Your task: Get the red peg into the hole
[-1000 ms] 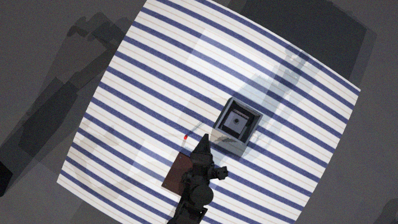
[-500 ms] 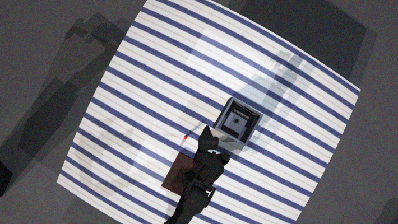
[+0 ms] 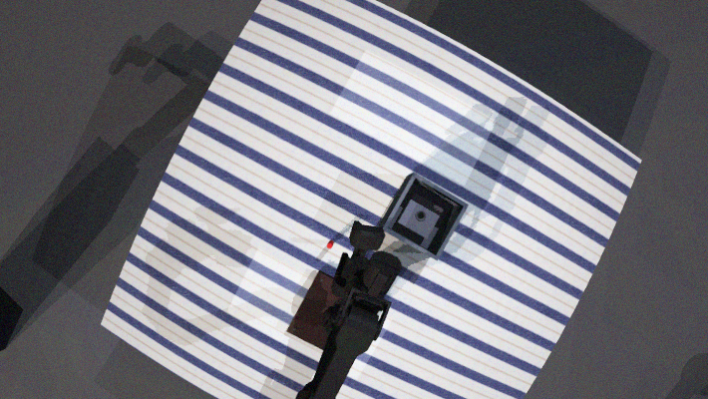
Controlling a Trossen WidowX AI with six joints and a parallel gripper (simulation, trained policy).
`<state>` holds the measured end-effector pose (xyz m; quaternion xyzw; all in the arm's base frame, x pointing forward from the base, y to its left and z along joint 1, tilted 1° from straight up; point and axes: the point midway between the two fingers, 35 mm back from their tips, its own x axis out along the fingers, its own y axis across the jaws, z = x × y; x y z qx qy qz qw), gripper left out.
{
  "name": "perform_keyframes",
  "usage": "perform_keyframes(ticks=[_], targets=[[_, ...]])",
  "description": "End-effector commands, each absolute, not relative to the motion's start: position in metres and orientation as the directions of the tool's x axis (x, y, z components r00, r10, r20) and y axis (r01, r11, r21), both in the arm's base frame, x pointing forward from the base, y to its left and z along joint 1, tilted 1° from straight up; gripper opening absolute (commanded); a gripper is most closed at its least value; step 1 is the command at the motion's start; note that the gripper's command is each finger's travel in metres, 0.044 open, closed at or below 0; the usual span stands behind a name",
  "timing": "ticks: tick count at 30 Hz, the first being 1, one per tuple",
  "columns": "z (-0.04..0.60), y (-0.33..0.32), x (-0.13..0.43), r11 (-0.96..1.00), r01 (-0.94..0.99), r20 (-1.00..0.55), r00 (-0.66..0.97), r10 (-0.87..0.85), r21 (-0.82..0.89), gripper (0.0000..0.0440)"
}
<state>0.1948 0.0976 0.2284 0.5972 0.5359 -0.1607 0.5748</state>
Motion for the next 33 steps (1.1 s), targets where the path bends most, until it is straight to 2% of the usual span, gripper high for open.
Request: perform_keyframes(ticks=[1,18,33], targets=[[0.215,0.105,0.189,0.240,0.866,-0.836,0.296,0.461,0.439,0.0440],[0.164,0.131,0.159,0.267,0.956,-0.939,0.021,0.342,0.119,0.0440],[0.119,0.134,0.144,0.308,0.951,-0.973,-0.098,0.210,-0.030,0.0440]])
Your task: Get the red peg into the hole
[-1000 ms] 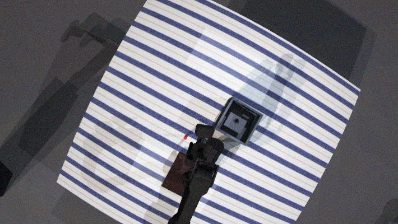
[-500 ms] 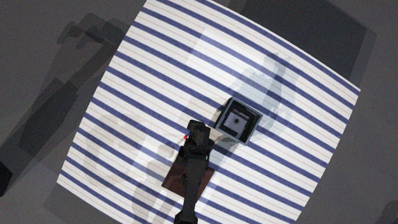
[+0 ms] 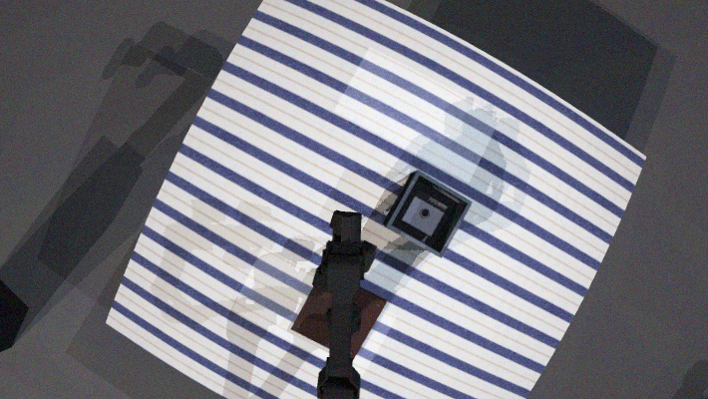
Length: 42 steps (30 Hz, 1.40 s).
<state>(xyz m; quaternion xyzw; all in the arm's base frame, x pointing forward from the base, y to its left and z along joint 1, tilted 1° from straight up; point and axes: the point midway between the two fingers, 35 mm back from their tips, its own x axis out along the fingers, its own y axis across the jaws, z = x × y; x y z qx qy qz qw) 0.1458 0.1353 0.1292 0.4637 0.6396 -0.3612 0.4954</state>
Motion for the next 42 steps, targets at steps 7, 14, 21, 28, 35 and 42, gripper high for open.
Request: perform_keyframes(ticks=[7,14,21,28,35,42], targets=[[0.096,0.132,0.140,0.310,0.948,-0.976,-0.130,0.177,-0.070,0.0440],[0.073,0.131,0.138,0.303,0.948,-0.978,-0.146,0.152,-0.094,0.0440],[0.053,0.129,0.138,0.290,0.952,-0.981,-0.144,0.131,-0.101,0.0423],[0.041,0.133,0.143,0.301,0.949,-0.983,-0.134,0.127,-0.091,0.0265],[0.037,0.139,0.150,0.331,0.941,-0.983,-0.123,0.133,-0.073,0.0081],[0.048,0.150,0.158,0.340,0.940,-0.978,-0.096,0.187,-0.027,0.0002]])
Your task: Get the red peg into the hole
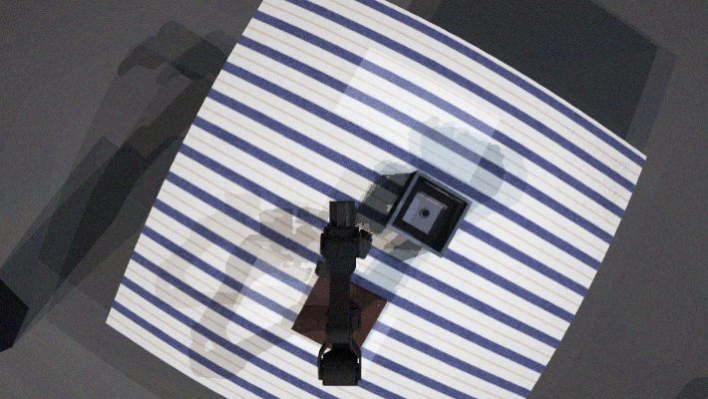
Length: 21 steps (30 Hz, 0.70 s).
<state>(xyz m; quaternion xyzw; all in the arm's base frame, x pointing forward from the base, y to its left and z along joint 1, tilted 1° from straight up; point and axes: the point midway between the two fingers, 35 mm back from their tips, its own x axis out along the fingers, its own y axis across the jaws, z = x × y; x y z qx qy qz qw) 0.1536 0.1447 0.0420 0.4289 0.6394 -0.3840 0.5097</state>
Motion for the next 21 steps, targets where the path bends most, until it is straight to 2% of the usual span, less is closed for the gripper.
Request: perform_keyframes(ticks=[1,21], targets=[[0.051,0.152,0.159,0.338,0.941,-0.976,-0.089,0.198,-0.017,0.0000],[0.134,0.160,0.192,0.337,0.913,-0.935,0.112,0.336,0.231,0.0000]])
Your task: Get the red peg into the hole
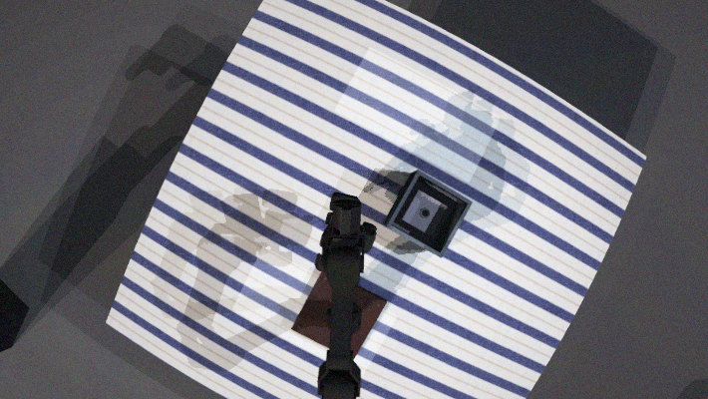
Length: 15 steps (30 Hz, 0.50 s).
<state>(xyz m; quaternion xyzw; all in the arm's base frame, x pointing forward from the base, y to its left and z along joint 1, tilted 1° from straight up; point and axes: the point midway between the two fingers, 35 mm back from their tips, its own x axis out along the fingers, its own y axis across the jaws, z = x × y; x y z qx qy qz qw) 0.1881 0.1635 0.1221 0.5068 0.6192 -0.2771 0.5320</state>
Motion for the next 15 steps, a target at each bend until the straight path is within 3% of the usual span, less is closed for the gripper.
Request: perform_keyframes(ticks=[1,15], targets=[[0.139,0.158,0.194,0.337,0.910,-0.933,0.125,0.337,0.243,0.0000],[0.193,0.117,0.223,0.315,0.877,-0.920,0.284,0.269,0.362,0.0000]])
